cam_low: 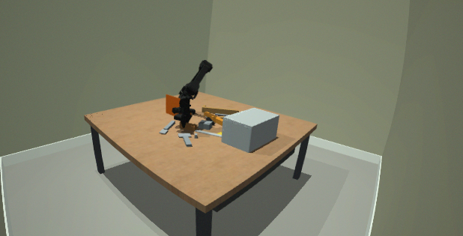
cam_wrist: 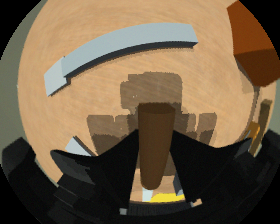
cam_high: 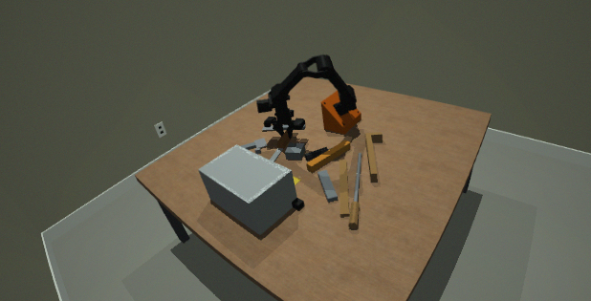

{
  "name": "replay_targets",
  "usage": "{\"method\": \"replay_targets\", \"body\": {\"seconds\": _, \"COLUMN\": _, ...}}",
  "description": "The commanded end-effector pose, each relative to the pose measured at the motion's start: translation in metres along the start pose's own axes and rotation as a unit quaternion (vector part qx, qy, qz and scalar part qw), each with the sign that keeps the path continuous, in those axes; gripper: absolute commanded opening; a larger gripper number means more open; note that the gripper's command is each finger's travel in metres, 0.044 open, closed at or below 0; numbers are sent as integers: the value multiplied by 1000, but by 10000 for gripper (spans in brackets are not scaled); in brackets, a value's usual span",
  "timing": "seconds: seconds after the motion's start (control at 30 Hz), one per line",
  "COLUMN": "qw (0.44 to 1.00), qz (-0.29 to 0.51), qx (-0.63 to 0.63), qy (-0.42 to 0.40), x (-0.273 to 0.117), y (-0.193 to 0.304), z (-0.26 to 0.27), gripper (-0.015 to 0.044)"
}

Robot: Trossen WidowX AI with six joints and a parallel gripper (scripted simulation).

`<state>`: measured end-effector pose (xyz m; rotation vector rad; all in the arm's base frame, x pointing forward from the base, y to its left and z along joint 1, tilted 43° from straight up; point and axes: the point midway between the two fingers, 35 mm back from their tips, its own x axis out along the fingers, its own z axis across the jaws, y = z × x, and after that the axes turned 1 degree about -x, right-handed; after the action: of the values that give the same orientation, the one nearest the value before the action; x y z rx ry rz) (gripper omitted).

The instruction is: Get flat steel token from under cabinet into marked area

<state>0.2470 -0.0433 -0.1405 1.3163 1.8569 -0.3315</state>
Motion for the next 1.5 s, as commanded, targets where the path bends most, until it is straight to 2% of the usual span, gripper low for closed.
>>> {"method": "replay_targets", "body": {"seconds": 0.0, "qw": 1000, "qz": 0, "qx": -1, "qy": -1, "x": 0, "y": 0, "z": 1, "gripper": 52}}
{"method": "replay_targets", "body": {"seconds": 0.07, "qw": 1000, "qz": 0, "qx": -1, "qy": -1, "x": 0, "y": 0, "z": 1, "gripper": 0}}
{"method": "replay_targets", "body": {"seconds": 1.47, "qw": 1000, "qz": 3, "qx": 4, "qy": 1, "x": 0, "y": 66, "z": 2, "gripper": 0}}
